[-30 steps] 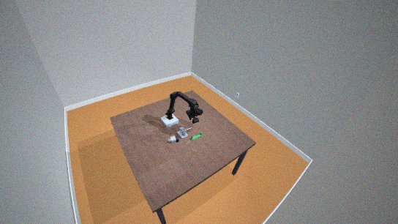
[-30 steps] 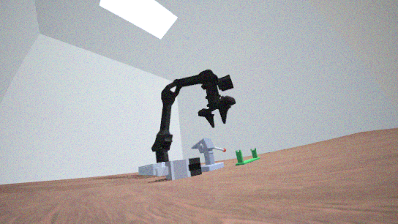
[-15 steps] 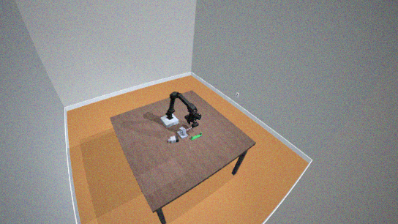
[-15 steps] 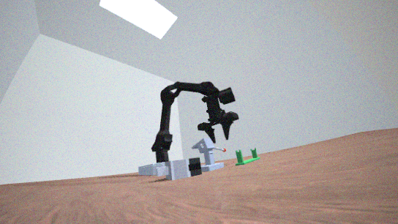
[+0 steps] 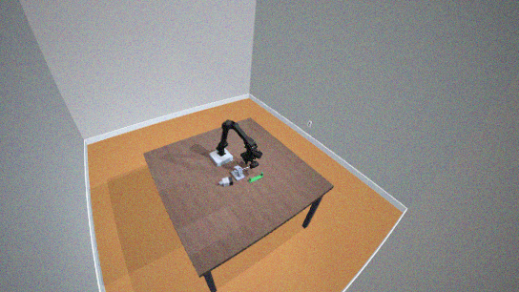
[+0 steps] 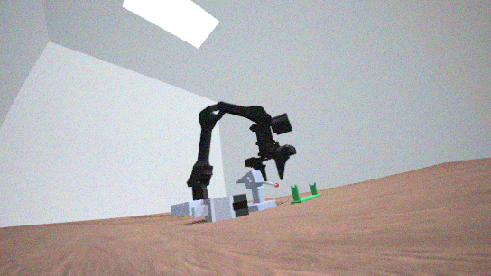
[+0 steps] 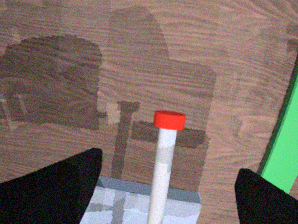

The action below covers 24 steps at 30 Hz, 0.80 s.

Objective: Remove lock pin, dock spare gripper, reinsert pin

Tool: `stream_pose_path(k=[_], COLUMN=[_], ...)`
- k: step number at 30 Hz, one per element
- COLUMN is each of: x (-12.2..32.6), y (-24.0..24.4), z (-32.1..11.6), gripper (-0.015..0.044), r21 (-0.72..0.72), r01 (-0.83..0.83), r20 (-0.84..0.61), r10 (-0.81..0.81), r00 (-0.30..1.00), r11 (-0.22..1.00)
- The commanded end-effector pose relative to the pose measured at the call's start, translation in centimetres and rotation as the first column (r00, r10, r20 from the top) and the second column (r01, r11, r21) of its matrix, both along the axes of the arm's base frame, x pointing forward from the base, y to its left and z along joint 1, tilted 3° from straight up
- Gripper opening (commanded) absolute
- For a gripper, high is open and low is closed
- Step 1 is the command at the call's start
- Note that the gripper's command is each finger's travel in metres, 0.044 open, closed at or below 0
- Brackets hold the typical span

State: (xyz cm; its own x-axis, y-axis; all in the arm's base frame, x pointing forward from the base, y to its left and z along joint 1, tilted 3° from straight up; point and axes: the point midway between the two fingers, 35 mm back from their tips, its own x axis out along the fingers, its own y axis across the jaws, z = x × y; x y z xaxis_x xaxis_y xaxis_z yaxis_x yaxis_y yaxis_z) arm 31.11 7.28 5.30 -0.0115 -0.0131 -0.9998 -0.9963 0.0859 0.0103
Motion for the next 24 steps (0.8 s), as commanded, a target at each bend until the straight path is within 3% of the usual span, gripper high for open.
stream_pose_path(k=[1,22,24], x=[-0.1,-0.4,-0.4], y=[-0.1,-0.3,-0.3], z=[-0.7,-3.3,-3.3], gripper=[0.03,0.03,0.0247], r21=[-0.006,-0.006,-0.006], r01=[-0.006,-0.007,-0.007], r20=[-0.005,-0.005,-0.005], r10=[0.006,0.007,0.007], r00=[1.0,1.0,1.0], r11=[1.0,1.0,1.0])
